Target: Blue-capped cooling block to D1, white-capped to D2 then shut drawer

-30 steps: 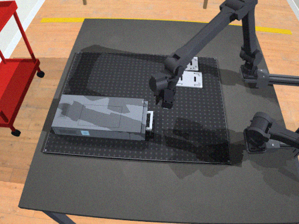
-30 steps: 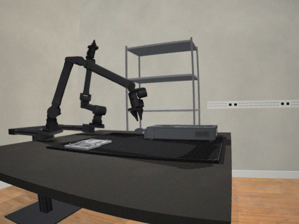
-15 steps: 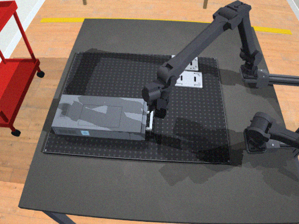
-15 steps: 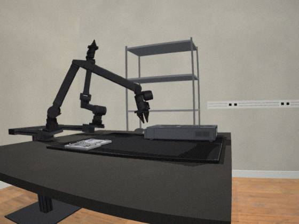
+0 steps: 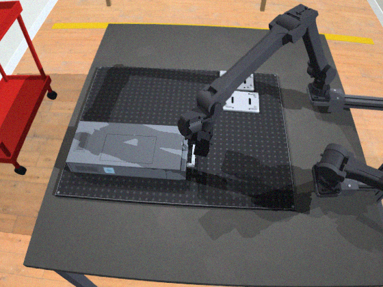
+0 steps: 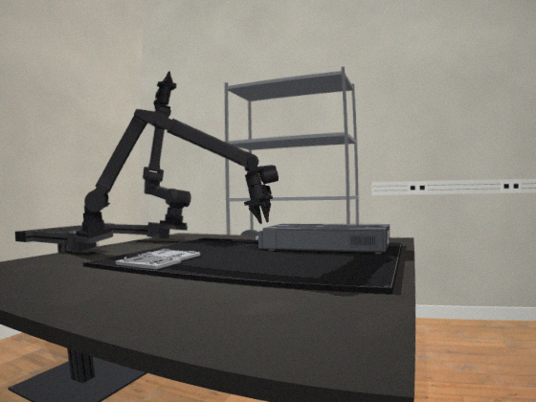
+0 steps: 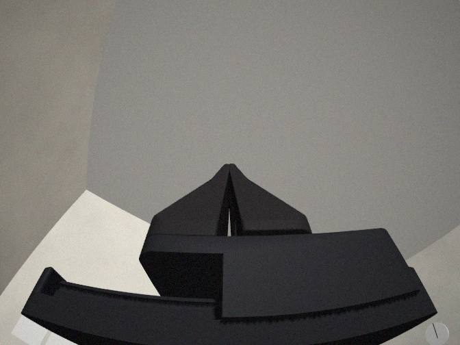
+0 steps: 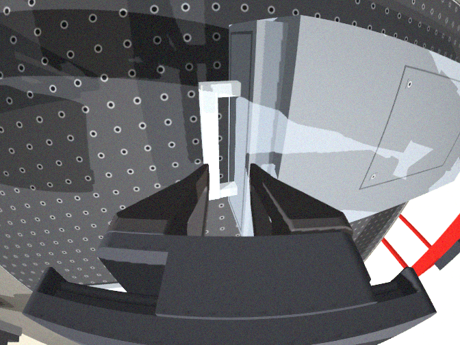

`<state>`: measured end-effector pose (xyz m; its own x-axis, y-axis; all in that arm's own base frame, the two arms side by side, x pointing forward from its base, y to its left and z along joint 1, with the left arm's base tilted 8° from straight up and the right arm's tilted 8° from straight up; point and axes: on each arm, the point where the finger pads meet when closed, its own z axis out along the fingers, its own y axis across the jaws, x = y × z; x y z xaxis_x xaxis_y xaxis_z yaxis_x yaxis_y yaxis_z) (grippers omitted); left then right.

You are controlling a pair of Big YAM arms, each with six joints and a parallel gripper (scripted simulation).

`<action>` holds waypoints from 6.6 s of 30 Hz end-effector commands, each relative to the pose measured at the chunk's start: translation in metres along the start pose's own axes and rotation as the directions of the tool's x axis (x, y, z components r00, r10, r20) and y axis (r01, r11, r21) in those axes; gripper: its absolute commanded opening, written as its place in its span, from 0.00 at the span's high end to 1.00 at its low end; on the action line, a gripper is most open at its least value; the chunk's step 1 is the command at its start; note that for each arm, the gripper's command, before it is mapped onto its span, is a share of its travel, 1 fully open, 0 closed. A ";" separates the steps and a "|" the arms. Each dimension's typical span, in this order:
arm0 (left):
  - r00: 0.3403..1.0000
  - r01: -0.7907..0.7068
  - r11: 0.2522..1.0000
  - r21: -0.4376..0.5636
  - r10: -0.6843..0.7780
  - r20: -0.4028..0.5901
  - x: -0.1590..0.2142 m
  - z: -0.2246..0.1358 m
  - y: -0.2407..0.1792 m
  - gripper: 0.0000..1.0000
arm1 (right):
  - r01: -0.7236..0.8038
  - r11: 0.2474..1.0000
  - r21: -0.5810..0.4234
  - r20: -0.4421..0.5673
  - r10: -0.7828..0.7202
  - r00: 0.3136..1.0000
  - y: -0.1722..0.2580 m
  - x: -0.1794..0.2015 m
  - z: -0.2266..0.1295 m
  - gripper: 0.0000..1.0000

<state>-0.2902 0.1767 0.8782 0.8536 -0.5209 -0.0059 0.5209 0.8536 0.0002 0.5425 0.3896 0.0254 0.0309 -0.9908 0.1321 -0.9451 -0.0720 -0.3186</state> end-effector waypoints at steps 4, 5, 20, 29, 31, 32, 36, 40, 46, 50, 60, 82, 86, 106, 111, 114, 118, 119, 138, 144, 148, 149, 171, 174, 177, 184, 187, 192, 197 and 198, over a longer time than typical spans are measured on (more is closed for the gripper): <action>0.999 -0.008 1.000 0.001 0.008 -0.034 0.023 0.008 -0.002 1.00 | -0.038 0.998 0.056 0.034 0.036 0.999 -0.019 0.008 -0.023 0.72; 0.999 -0.008 1.000 0.001 0.008 -0.034 0.023 0.008 -0.002 1.00 | -0.037 0.998 0.056 0.034 0.035 0.999 -0.018 0.009 -0.023 0.72; 0.999 -0.008 1.000 0.001 0.008 -0.034 0.023 0.008 -0.002 1.00 | -0.033 0.996 0.084 0.056 0.028 0.998 -0.033 0.001 -0.043 0.72; 0.999 -0.008 1.000 0.001 0.008 -0.034 0.023 0.008 -0.002 1.00 | -0.015 0.999 0.043 0.026 0.014 1.000 -0.013 0.007 -0.019 0.72; 0.999 -0.008 1.000 0.001 0.008 -0.034 0.023 0.008 -0.002 1.00 | -0.015 0.999 0.043 0.026 0.014 1.000 -0.013 0.007 -0.019 0.72; 0.999 -0.008 1.000 0.001 0.008 -0.034 0.023 0.008 -0.002 1.00 | -0.016 0.999 0.043 0.026 0.014 1.000 -0.010 0.008 -0.016 0.72; 0.999 -0.008 1.000 0.001 0.008 -0.034 0.023 0.008 -0.002 1.00 | -0.017 0.999 0.048 0.029 0.016 0.999 -0.009 0.009 -0.017 0.72; 0.999 -0.008 1.000 0.001 0.008 -0.034 0.023 0.008 -0.002 1.00 | -0.023 0.998 0.052 0.035 0.021 0.999 -0.013 0.002 -0.021 0.72; 0.999 -0.008 1.000 0.001 0.008 -0.034 0.023 0.008 -0.002 1.00 | -0.023 0.998 0.052 0.035 0.021 0.999 -0.013 0.002 -0.021 0.72; 0.999 -0.008 1.000 0.001 0.008 -0.034 0.023 0.008 -0.002 1.00 | -0.023 0.998 0.052 0.035 0.021 0.999 -0.013 0.002 -0.021 0.72; 0.999 -0.008 1.000 0.001 0.008 -0.034 0.023 0.008 -0.002 1.00 | -0.023 0.998 0.055 0.033 0.022 0.999 -0.012 0.014 -0.024 0.72; 0.999 -0.008 1.000 0.001 0.008 -0.034 0.023 0.008 -0.002 1.00 | -0.006 1.000 0.019 0.010 0.006 1.000 0.009 0.009 0.027 0.72; 0.999 -0.008 1.000 0.001 0.008 -0.034 0.023 0.008 -0.002 1.00 | -0.020 0.999 0.045 0.027 0.019 0.999 -0.003 0.005 0.023 0.72; 0.999 -0.008 1.000 0.001 0.008 -0.034 0.023 0.008 -0.002 1.00 | -0.002 1.000 0.018 0.012 0.002 1.000 0.012 0.003 0.051 0.72; 0.999 -0.008 1.000 0.001 0.008 -0.034 0.023 0.008 -0.002 1.00 | -0.007 1.000 0.017 0.010 0.007 1.000 0.018 0.010 0.062 0.72; 0.999 -0.008 1.000 0.001 0.008 -0.034 0.023 0.008 -0.002 1.00 | -0.012 1.000 0.018 0.010 0.012 1.000 0.017 0.011 0.066 0.72; 0.999 -0.008 1.000 0.001 0.008 -0.034 0.023 0.008 -0.002 1.00 | -0.028 0.998 0.060 0.039 0.026 0.999 0.011 0.008 0.065 0.72; 0.999 -0.008 1.000 0.001 0.008 -0.034 0.023 0.008 -0.002 1.00 | -0.022 0.999 0.049 0.031 0.021 0.999 0.008 0.007 0.064 0.72; 0.999 -0.008 1.000 0.001 0.008 -0.034 0.023 0.008 -0.002 1.00 | -0.003 1.000 0.022 0.016 0.003 1.000 0.018 0.000 0.062 0.72; 0.999 -0.008 1.000 0.001 0.008 -0.034 0.023 0.008 -0.002 1.00 | 0.001 1.000 0.014 0.011 -0.001 1.000 0.025 0.002 0.066 0.72; 0.999 -0.008 1.000 0.001 0.008 -0.034 0.023 0.008 -0.002 1.00 | 0.003 1.000 0.008 0.007 -0.003 1.000 0.030 0.003 0.068 0.72; 0.999 -0.008 1.000 0.001 0.008 -0.034 0.023 0.008 -0.002 1.00 | 0.003 1.000 0.008 0.007 -0.003 1.000 0.030 0.003 0.068 0.72; 0.999 -0.008 1.000 0.001 0.008 -0.034 0.023 0.008 -0.002 1.00 | 0.003 1.000 0.010 0.009 -0.003 1.000 0.033 0.000 0.067 0.72; 0.999 -0.008 1.000 0.001 0.008 -0.034 0.023 0.008 -0.002 1.00 | 0.003 1.000 0.010 0.009 -0.003 1.000 0.033 0.000 0.067 0.72; 0.999 -0.008 1.000 0.001 0.008 -0.034 0.023 0.008 -0.002 1.00 | 0.002 1.000 0.010 0.009 -0.003 1.000 0.033 0.000 0.067 0.72; 0.999 -0.008 1.000 0.001 0.008 -0.034 0.023 0.008 -0.002 1.00 | 0.002 1.000 0.010 0.010 -0.002 1.000 0.034 -0.001 0.067 0.72; 0.999 -0.008 1.000 0.001 0.008 -0.034 0.023 0.008 -0.002 1.00 | 0.002 1.000 0.010 0.009 -0.002 1.000 0.034 -0.001 0.067 0.72; 0.999 -0.008 1.000 0.001 0.008 -0.034 0.023 0.008 -0.002 1.00 | 0.001 1.000 0.010 0.009 -0.001 1.000 0.034 -0.001 0.066 0.72; 0.999 -0.008 1.000 0.001 0.008 -0.034 0.023 0.008 -0.002 1.00 | 0.000 1.000 0.010 0.009 0.000 1.000 0.034 -0.001 0.066 0.72; 0.999 -0.008 1.000 0.001 0.008 -0.034 0.023 0.008 -0.002 1.00 | 0.000 1.000 0.010 0.009 0.000 1.000 0.034 -0.001 0.066 0.72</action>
<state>-0.2902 0.1767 0.8782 0.8536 -0.5209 -0.0059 0.5209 0.8536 0.0002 0.5424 0.3706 -0.0384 0.0213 -0.9925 0.1200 -0.9384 -0.0612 -0.3401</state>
